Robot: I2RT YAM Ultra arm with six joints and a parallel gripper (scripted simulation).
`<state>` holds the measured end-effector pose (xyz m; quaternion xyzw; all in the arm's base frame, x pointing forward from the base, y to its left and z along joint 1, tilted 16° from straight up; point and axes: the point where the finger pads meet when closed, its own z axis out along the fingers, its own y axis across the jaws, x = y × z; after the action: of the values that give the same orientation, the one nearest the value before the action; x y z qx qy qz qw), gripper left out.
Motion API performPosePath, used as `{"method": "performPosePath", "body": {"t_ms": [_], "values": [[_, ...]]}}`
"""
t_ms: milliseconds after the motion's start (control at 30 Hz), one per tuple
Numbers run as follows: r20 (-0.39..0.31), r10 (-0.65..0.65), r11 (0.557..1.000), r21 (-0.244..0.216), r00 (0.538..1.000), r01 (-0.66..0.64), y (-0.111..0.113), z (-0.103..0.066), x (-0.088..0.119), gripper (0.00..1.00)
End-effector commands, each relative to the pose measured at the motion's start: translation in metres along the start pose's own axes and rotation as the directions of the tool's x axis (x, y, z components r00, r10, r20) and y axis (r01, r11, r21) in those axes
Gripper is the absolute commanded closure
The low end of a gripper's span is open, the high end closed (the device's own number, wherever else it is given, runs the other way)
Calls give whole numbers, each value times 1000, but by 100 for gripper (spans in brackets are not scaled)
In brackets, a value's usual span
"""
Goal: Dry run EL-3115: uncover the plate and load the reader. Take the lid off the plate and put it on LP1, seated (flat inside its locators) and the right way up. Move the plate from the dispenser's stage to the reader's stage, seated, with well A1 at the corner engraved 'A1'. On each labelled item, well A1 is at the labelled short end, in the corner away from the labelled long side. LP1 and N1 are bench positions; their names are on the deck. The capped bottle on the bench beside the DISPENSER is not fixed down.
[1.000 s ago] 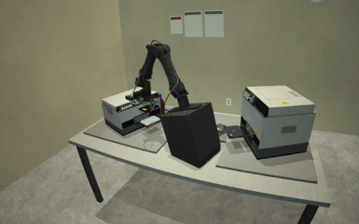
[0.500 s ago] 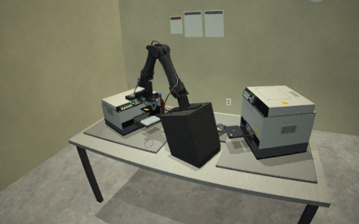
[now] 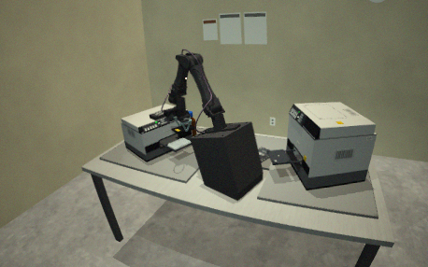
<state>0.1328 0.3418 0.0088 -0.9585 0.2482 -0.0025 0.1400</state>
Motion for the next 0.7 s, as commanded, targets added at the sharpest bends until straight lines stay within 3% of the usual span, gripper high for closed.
{"method": "performPosePath", "body": {"t_ms": [0, 167, 300, 367, 400, 467, 567, 667], "values": [[21, 48, 999, 20, 999, -49, -8, -6, -5, 15], [9, 121, 993, -17, 993, -121, 5, 10, 11, 15], [22, 164, 986, 40, 986, -164, -14, -2, 14, 15], [22, 164, 986, 40, 986, -164, -14, -2, 14, 15], [23, 157, 987, 21, 987, -158, -10, -2, 6, 15], [11, 201, 980, -3, 980, -201, -2, 11, 20, 15], [6, 236, 972, -21, 972, -236, 6, 16, 28, 15], [23, 266, 963, 36, 964, -266, -13, 2, 29, 15]]}}
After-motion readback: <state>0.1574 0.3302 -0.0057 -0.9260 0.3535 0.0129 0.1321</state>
